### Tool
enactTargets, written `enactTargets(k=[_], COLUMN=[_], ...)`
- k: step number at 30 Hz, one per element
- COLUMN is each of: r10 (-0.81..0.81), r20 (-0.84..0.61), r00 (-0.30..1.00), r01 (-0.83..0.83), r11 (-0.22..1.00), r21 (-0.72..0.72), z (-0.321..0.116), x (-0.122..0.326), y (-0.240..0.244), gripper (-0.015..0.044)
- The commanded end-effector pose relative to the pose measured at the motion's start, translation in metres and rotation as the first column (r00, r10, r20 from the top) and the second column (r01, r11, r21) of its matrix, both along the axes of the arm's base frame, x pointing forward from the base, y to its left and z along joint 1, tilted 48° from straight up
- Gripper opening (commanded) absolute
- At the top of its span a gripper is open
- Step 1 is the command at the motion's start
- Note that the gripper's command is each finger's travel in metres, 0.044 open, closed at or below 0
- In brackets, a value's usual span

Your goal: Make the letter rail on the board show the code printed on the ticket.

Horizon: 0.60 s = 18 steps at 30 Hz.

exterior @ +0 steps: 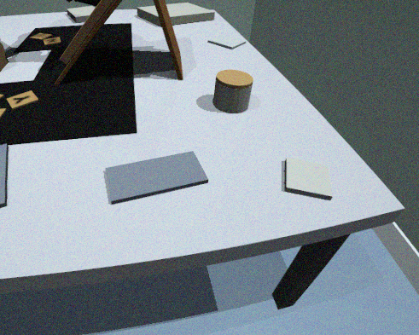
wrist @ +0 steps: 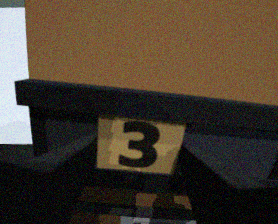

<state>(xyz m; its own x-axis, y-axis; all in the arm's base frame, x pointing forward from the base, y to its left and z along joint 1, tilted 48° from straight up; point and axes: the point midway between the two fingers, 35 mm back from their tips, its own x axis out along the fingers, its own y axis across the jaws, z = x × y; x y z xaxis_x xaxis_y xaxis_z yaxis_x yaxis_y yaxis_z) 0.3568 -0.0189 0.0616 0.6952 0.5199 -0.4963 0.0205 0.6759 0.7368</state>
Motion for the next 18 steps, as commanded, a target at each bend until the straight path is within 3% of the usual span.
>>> enactTargets(k=[1,18], r10=[0.001,0.001], r20=[0.007,0.007], r00=[1.000,1.000], r01=[0.000,0.000], r11=[1.000,1.000], r21=[-0.001,-0.002], z=[-0.0008,-0.0089], x=[0.0005,0.0008], y=[-0.0028,-0.0109], gripper=[0.0000,0.0000])
